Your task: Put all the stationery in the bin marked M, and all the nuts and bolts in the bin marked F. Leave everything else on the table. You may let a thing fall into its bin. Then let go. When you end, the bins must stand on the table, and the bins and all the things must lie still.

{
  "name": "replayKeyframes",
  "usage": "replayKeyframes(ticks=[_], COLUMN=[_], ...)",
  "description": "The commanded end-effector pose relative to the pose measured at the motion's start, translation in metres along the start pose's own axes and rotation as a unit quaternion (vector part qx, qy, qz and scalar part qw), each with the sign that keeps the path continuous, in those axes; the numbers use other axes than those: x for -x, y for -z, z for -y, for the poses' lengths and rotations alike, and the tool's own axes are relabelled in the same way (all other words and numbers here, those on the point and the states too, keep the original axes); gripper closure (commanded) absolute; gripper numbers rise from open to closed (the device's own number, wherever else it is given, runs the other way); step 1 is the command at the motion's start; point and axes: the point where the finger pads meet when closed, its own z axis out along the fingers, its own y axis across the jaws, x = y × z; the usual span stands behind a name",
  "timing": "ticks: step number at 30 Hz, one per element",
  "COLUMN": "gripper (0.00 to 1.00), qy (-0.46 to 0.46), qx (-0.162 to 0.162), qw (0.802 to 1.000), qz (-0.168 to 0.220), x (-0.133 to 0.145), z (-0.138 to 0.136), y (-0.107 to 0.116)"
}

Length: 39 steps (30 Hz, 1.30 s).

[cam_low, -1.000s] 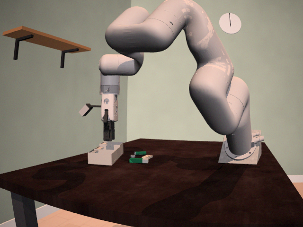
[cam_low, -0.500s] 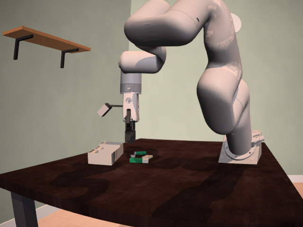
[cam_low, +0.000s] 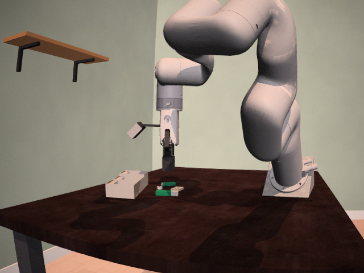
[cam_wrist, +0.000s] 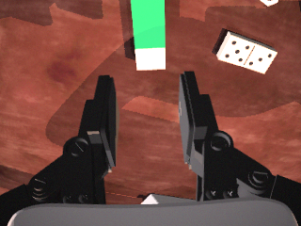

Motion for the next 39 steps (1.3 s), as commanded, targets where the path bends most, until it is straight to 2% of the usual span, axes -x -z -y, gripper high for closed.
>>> replayKeyframes(ticks=[1, 39], gripper=[0.62, 0.62], qy=[0.000, 0.000], qx=[0.001, 0.001], qw=[1.000, 1.000], qz=[-0.001, -0.001], x=[-0.0013, -0.0047], z=[-0.0006, -0.0024], y=[0.0009, 0.0009])
